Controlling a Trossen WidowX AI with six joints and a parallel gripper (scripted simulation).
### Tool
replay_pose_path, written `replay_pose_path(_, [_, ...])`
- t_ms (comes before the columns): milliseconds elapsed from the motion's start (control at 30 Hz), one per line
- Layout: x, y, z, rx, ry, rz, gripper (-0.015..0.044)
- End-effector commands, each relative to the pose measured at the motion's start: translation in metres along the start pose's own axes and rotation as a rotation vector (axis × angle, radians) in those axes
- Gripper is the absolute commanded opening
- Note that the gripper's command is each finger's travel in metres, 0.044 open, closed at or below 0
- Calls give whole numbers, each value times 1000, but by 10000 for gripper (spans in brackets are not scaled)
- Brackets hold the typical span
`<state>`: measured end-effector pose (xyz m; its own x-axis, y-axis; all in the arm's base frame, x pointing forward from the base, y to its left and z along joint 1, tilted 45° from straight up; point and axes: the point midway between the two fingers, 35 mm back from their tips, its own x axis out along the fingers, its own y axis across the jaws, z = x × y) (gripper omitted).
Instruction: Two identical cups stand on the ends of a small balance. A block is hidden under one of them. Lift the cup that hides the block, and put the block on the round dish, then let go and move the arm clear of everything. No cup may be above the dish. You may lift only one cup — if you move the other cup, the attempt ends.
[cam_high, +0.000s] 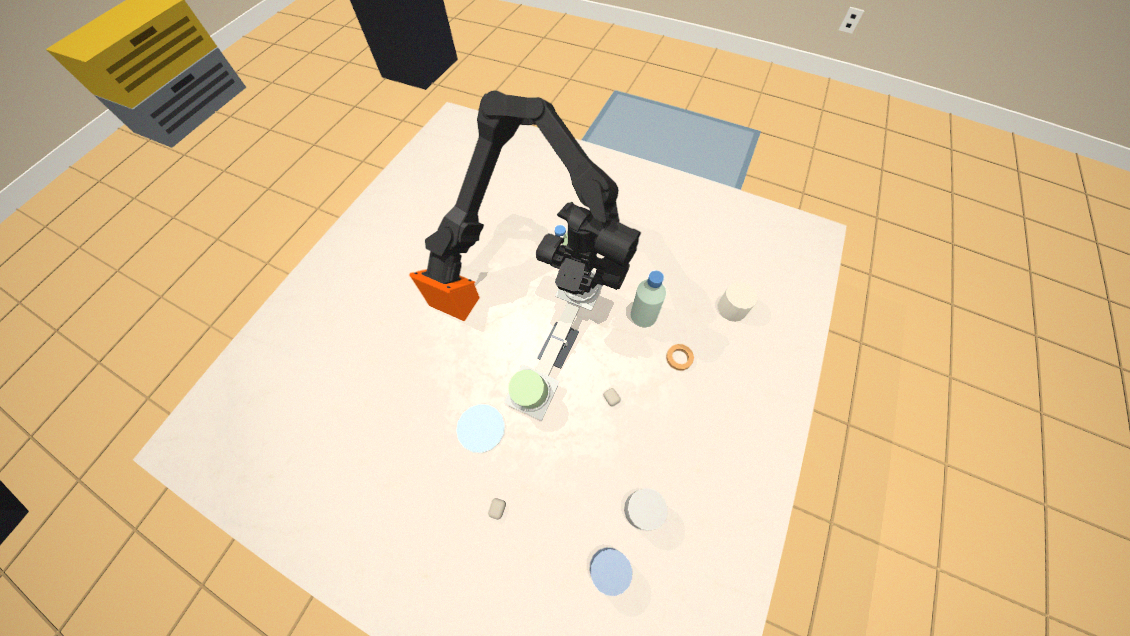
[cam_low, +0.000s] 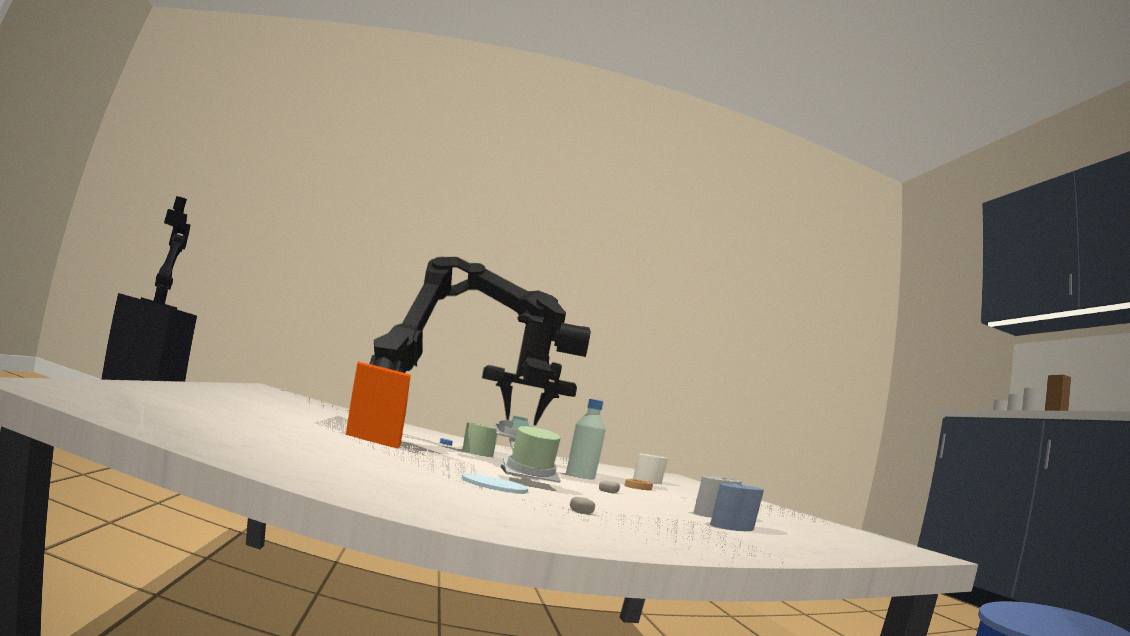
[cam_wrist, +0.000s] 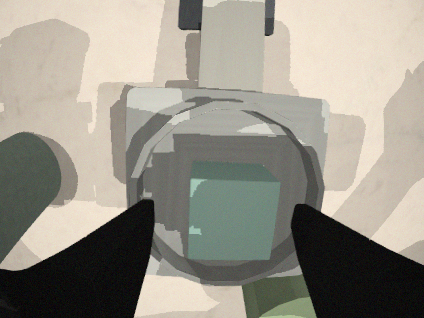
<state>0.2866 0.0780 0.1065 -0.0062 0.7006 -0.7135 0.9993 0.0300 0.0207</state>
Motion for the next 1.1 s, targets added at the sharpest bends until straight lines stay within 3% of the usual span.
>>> replay_pose_path(0, [7, -2, -1, 5, 7, -2, 260])
replay_pose_path(167, [12, -2, -1, 5, 8, -2, 260])
replay_pose_path(300, [12, -2, -1, 5, 8, -2, 155])
replay_pose_path(533, [12, -2, -1, 5, 8, -2, 108])
replay_pose_path(667, [5, -1, 0, 6, 6, -1, 3])
replay_pose_path(1067, [-59, 1, 1, 7, 1, -2, 0])
